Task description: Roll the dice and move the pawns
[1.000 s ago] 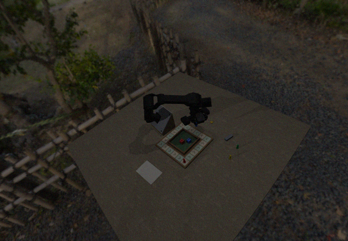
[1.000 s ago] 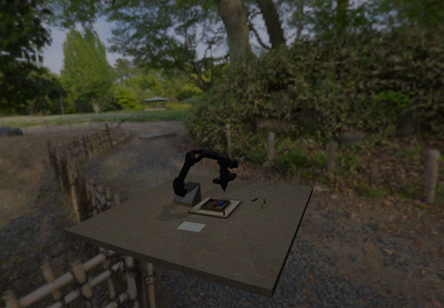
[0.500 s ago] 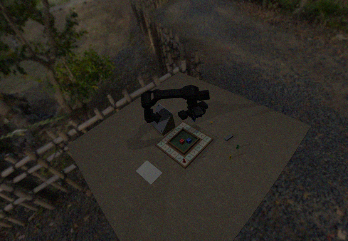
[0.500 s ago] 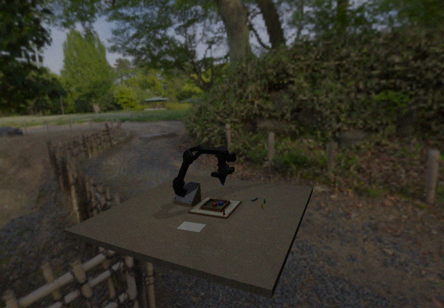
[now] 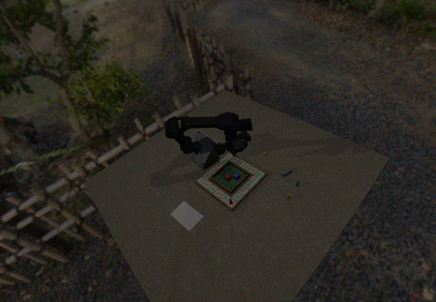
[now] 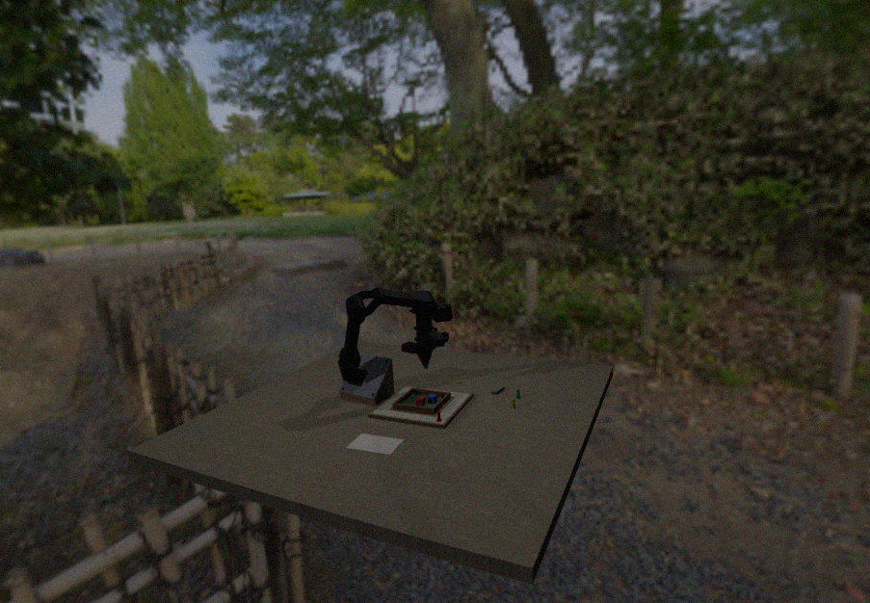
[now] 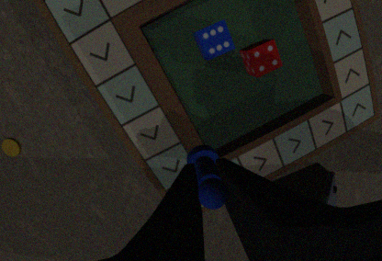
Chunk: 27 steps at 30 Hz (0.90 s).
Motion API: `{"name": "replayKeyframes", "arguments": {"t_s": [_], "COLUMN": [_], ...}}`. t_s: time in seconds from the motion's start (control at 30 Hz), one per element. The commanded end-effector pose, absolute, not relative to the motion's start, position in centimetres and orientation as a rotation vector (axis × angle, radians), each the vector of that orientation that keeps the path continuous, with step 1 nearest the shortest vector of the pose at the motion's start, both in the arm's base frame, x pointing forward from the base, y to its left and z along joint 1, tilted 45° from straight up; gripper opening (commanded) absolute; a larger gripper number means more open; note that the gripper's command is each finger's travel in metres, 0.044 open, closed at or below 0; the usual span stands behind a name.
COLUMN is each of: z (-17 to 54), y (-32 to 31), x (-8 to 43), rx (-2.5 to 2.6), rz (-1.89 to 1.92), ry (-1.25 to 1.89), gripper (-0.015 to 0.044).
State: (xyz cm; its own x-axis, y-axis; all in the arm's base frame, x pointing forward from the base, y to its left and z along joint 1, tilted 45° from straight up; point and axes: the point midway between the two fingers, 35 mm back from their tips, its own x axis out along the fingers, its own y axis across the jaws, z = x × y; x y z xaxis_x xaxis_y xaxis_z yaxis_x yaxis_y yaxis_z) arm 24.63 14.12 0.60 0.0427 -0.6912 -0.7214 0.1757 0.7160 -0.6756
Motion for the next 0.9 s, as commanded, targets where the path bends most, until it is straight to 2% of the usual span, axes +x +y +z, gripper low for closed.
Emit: {"name": "replayKeyframes", "arguments": {"t_s": [0.0, 0.87], "z": [1.5, 3.1], "y": [12.6, 4.0], "x": [23.9, 18.1], "rx": [-0.465, -0.472], "rz": [-0.694, -0.698], "ry": [1.373, 1.374], "gripper": [0.0, 0.0]}}
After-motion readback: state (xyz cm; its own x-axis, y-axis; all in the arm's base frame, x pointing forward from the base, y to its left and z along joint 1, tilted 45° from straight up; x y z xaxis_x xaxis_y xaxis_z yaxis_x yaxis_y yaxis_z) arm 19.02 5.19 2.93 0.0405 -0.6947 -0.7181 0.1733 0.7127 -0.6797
